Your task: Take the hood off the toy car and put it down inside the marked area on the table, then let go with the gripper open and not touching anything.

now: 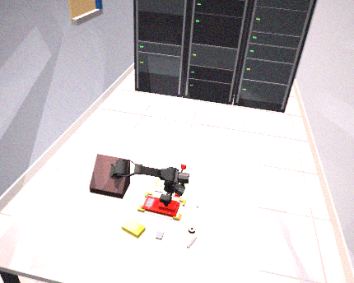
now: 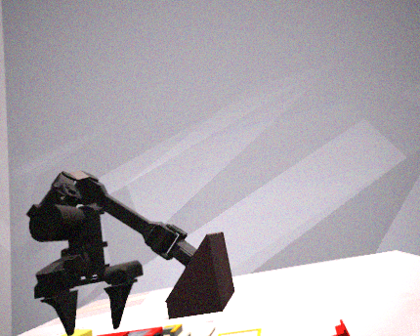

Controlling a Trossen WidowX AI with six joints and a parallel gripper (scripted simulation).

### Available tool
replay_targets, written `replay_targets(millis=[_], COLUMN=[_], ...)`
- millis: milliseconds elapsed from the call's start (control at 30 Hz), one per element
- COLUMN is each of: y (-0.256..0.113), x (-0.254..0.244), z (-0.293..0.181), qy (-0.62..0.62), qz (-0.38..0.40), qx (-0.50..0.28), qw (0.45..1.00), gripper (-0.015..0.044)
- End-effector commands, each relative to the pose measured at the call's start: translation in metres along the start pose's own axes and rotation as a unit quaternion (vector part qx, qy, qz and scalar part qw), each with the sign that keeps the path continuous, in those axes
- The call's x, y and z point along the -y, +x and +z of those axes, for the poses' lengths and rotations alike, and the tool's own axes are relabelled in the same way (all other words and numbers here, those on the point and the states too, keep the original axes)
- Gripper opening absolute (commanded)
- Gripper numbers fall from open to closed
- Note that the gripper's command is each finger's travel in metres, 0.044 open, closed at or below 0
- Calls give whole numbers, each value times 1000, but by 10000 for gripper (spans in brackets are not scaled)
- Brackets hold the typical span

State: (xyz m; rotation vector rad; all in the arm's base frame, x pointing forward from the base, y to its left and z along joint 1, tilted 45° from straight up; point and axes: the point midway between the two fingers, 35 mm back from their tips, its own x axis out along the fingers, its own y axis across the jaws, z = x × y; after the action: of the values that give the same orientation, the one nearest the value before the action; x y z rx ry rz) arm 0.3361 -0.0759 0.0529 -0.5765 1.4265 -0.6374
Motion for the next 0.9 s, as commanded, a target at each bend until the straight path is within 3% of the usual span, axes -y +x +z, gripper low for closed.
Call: replay_targets(millis=[0,867], y=[5,18], x=[0,0], z=[-3,-4], qy=[-5,-5], qz=[-2,-3], qx=[-4,-4], qw=[1000,1000], gripper=[440,440])
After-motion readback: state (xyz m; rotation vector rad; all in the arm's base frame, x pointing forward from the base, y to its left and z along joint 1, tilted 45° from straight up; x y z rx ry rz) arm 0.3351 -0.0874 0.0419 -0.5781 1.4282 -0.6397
